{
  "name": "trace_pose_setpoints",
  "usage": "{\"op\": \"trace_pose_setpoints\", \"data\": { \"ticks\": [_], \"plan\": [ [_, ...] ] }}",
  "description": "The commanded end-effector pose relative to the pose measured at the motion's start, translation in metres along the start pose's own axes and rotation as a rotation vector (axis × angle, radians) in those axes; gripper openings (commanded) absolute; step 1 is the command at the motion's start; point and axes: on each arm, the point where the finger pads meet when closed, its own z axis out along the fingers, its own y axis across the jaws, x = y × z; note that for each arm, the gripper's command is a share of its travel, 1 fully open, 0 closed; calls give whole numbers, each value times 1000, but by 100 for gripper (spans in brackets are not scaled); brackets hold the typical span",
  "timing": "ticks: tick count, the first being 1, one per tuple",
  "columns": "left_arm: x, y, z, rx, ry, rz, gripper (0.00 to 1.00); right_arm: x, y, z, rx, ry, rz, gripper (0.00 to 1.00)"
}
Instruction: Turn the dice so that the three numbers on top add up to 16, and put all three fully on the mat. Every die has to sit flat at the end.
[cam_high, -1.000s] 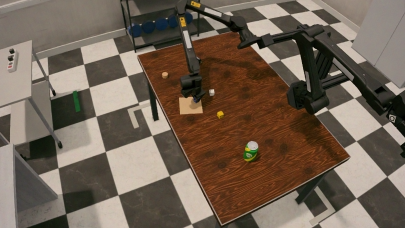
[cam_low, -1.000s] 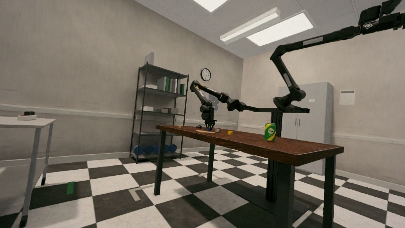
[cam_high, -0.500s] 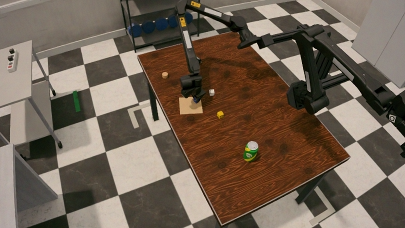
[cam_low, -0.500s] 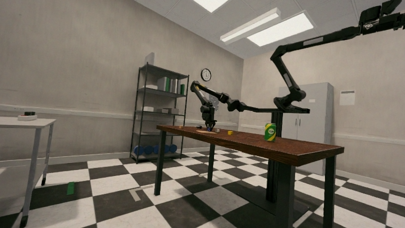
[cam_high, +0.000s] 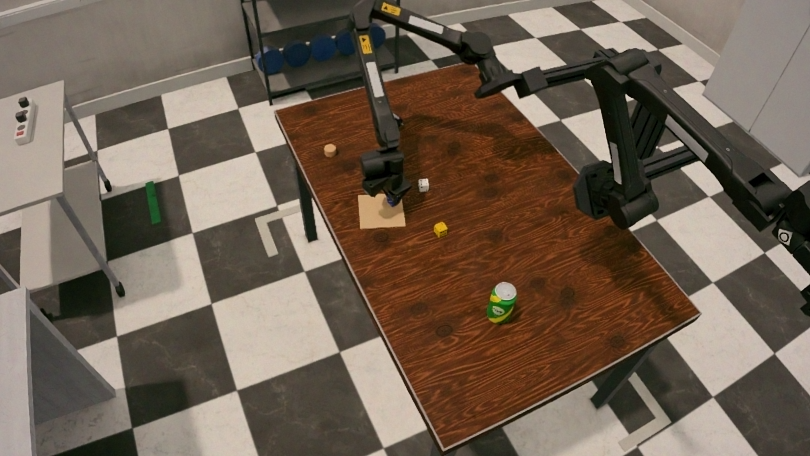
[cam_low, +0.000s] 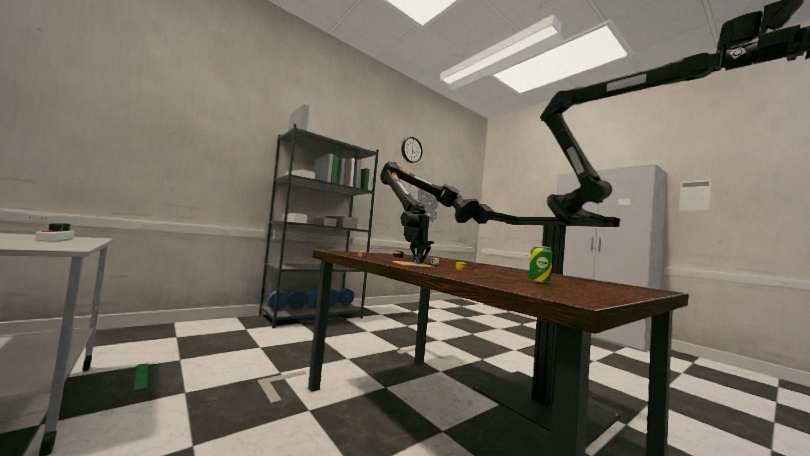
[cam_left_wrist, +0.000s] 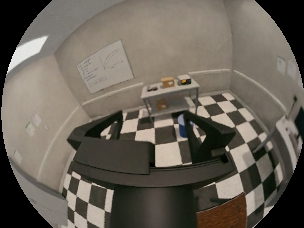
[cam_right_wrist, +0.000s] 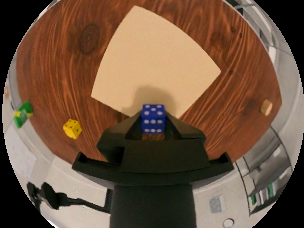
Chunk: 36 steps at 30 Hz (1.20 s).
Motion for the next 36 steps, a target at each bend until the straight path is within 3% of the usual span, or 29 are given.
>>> {"op": "trace_pose_setpoints", "data": {
  "ticks": [1, 21, 36],
  "plan": [
    [-37, 1, -3, -6, -68, 3, 100, -4, 5, 2, 0, -10, -8, 26],
    [-37, 1, -3, -6, -68, 3, 100, -3, 4, 5, -2, -4, -4, 26],
    [-37, 1, -3, -6, -68, 3, 100, -3, 4, 5, -2, -4, -4, 45]
  ]
}}
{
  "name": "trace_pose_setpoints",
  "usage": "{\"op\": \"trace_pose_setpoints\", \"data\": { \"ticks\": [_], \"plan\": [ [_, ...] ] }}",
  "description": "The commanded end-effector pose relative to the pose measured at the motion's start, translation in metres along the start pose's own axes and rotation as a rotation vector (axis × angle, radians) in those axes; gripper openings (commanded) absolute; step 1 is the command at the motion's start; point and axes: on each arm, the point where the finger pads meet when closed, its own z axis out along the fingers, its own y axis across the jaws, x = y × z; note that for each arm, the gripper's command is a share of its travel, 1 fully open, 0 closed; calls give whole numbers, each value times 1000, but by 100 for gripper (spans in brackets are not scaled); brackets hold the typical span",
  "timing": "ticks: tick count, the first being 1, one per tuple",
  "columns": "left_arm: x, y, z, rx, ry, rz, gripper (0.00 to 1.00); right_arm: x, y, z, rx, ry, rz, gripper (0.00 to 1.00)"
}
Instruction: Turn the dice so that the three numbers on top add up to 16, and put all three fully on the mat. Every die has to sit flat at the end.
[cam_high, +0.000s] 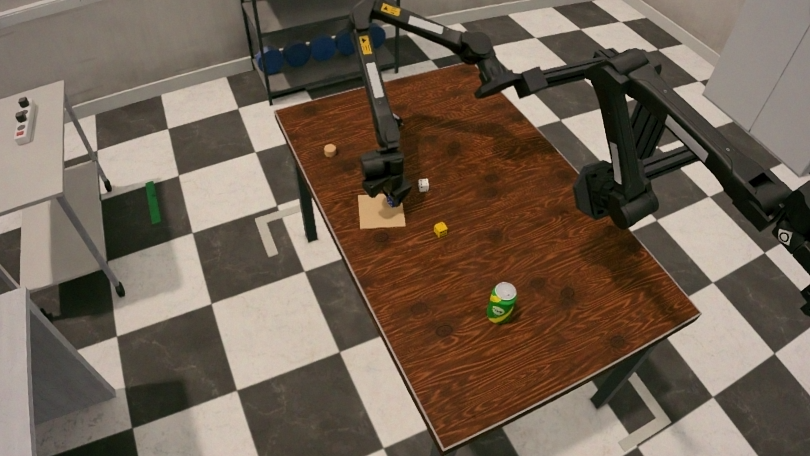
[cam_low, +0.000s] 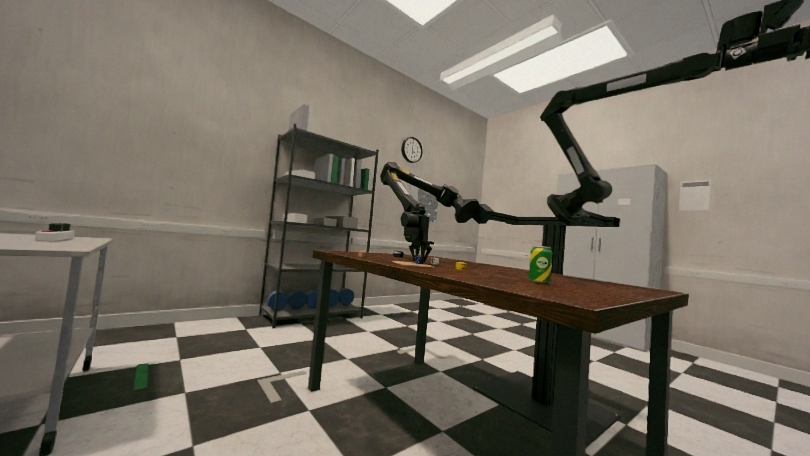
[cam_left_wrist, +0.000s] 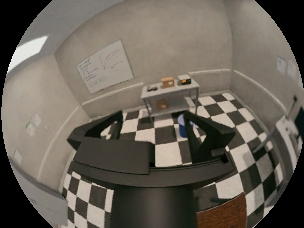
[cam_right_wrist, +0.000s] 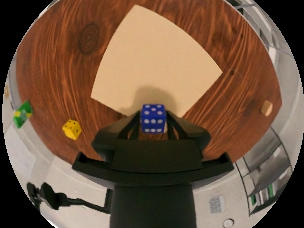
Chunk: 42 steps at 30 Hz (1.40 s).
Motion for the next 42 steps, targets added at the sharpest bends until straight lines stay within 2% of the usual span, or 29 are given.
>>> {"op": "trace_pose_setpoints", "data": {
  "ticks": [1, 13, 28, 30, 37, 41, 42],
  "plan": [
    [-37, 1, -3, -6, -68, 3, 100, -2, 3, 3, -1, -4, -3, 45],
    [-37, 1, -3, -6, -68, 3, 100, -4, 4, -3, -1, -8, -6, 45],
    [-37, 1, -3, -6, -68, 3, 100, -9, -1, -75, 5, -27, 3, 45],
    [-37, 1, -3, -6, -68, 3, 100, -9, -1, -75, 5, -27, 3, 45],
    [-37, 1, -3, -6, -68, 3, 100, -13, -2, -101, 3, -33, 11, 45],
    [-37, 1, -3, -6, -68, 3, 100, -14, -2, -104, 2, -34, 14, 45],
    [-37, 1, -3, -6, -68, 3, 100, -12, -6, -98, 0, -21, 24, 45]
  ]
}}
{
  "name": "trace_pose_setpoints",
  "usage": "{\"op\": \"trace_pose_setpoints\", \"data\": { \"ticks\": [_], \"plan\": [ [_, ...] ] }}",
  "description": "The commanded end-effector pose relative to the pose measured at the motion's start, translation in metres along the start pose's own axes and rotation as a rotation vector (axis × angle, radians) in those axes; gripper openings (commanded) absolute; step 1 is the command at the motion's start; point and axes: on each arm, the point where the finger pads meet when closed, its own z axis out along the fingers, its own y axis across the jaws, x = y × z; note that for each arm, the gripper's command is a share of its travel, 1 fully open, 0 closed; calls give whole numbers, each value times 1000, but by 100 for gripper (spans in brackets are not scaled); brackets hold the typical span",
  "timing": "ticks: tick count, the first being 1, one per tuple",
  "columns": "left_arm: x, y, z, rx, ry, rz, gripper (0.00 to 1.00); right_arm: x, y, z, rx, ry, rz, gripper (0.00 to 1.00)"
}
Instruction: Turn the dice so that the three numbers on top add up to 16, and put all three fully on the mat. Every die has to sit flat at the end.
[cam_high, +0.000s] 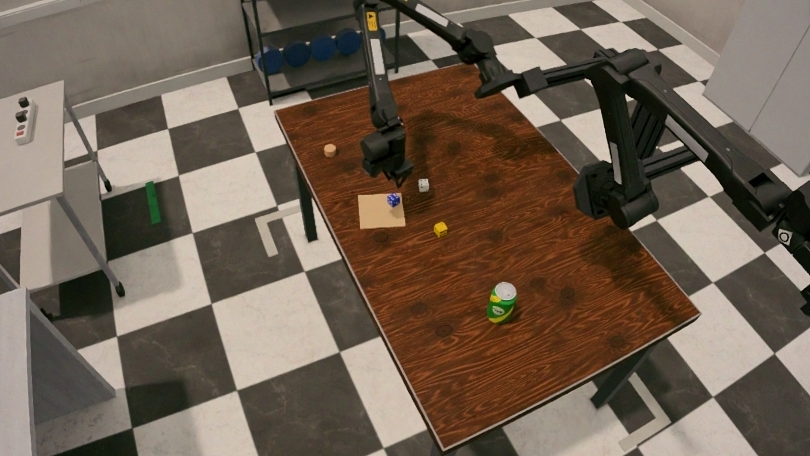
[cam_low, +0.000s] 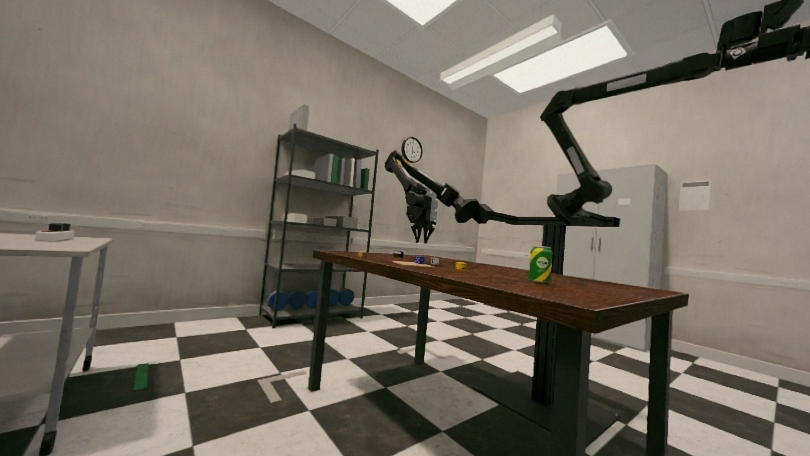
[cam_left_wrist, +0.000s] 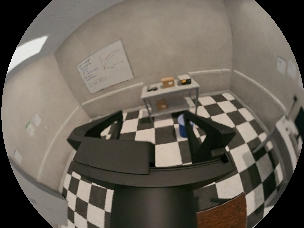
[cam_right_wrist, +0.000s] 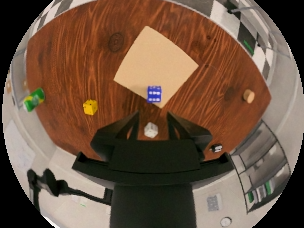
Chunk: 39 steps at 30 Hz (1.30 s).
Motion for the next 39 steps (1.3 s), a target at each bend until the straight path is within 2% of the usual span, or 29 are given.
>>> {"op": "trace_pose_setpoints", "data": {
  "ticks": [1, 23, 28, 36, 39],
  "plan": [
    [-37, 1, -3, -6, -68, 3, 100, -11, -10, -9, 1, -16, 48, 100],
    [-37, 1, -3, -6, -68, 3, 100, -14, -9, -10, 2, -23, 40, 100],
    [-37, 1, -3, -6, -68, 3, 100, -9, 36, -9, -4, -20, -214, 100],
    [-37, 1, -3, -6, -68, 3, 100, -6, 74, -10, -6, -24, -482, 100],
    [-37, 1, -3, -6, -68, 3, 100, -6, 75, -10, -6, -24, -489, 100]
  ]
}}
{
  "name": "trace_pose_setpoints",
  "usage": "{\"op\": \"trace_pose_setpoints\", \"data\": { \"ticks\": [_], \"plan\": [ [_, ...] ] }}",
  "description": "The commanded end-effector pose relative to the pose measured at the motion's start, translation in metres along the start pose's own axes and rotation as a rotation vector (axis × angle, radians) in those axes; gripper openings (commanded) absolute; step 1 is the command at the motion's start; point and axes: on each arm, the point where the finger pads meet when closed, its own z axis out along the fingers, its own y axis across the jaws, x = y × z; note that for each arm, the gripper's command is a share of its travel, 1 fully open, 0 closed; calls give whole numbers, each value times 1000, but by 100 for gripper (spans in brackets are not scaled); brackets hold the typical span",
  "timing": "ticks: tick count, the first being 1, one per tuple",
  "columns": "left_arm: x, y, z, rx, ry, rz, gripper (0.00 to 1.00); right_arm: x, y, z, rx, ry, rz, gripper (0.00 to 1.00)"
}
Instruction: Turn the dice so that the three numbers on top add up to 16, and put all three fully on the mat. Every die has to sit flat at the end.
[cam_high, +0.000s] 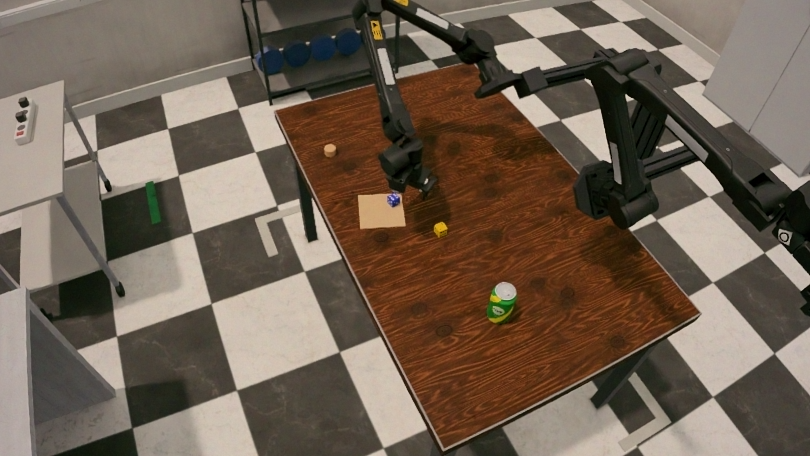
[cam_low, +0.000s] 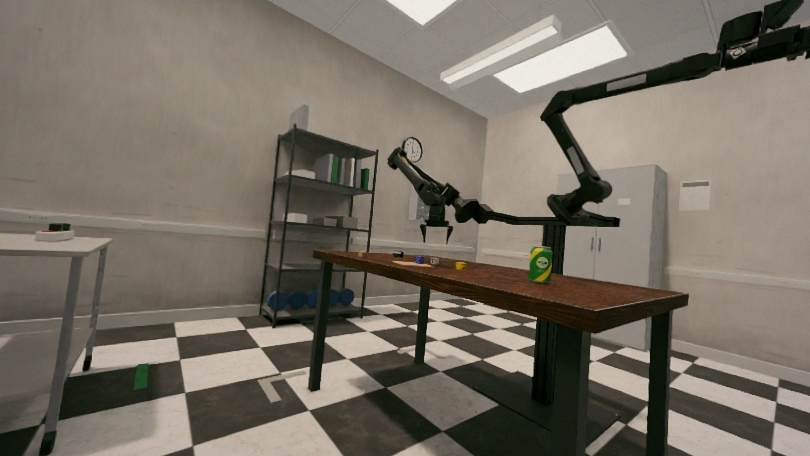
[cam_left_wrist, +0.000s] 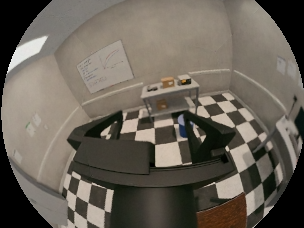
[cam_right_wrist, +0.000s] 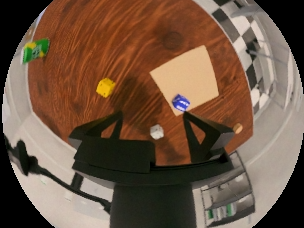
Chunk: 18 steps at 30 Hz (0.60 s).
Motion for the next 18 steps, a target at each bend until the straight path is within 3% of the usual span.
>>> {"op": "trace_pose_setpoints", "data": {
  "ticks": [1, 15, 18],
  "plan": [
    [-37, 1, -3, -6, -68, 3, 100, -18, 16, -7, 10, -24, -187, 100],
    [-37, 1, -3, -6, -68, 3, 100, -27, 81, -2, 16, -15, -660, 100],
    [-37, 1, -3, -6, -68, 3, 100, -28, 86, -2, 17, -14, -690, 100]
  ]
}}
